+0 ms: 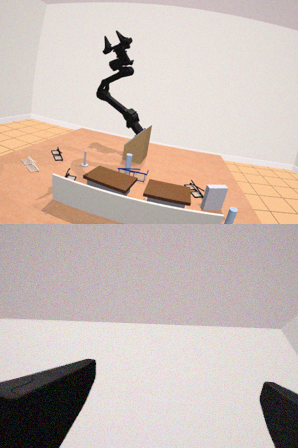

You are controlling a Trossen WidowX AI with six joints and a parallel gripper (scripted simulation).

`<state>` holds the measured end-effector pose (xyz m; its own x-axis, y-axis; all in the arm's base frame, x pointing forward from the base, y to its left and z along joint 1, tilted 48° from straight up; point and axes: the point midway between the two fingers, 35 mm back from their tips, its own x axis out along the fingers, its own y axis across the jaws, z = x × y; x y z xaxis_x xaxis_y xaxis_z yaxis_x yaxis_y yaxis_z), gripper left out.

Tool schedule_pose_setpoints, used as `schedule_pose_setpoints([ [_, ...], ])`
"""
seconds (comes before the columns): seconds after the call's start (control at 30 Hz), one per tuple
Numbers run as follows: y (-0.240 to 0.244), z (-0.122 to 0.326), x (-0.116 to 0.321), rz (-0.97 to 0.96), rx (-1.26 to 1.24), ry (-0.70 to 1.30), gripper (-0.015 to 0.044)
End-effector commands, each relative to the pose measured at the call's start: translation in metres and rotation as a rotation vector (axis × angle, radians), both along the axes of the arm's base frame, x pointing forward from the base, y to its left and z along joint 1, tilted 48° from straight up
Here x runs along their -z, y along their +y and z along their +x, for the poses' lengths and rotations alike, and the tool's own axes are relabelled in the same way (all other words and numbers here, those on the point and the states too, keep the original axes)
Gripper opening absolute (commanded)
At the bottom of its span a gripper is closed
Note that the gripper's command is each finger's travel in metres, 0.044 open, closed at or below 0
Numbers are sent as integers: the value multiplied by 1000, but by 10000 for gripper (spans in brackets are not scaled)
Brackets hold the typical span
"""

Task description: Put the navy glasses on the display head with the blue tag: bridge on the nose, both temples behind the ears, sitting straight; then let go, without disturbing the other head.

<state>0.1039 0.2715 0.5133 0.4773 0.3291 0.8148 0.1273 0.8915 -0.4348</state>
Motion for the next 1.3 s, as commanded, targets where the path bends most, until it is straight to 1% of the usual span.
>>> schedule_pose_setpoints([
  [0.0, 0, 0, 0, 0, 0, 0, 426],
  [0.03, 0, 0, 0, 0, 0, 0, 440],
  [0.23, 0, 0, 0, 0, 0, 0, 440],
  [0.33, 9, 6, 6, -36, 9, 11, 361],
  [0.43, 35, 24, 27, -142, 37, 49, 282],
  [0.53, 64, 52, 59, -280, 77, 109, 204],
  [0.7, 100, 98, 122, -511, 146, 230, 200],
  [0.83, 116, 134, 179, -689, 205, 340, 200],
  [1.03, 117, 181, 268, -943, 292, 509, 200],
  [1.27, 86, 223, 375, -1230, 394, 735, 200],
])
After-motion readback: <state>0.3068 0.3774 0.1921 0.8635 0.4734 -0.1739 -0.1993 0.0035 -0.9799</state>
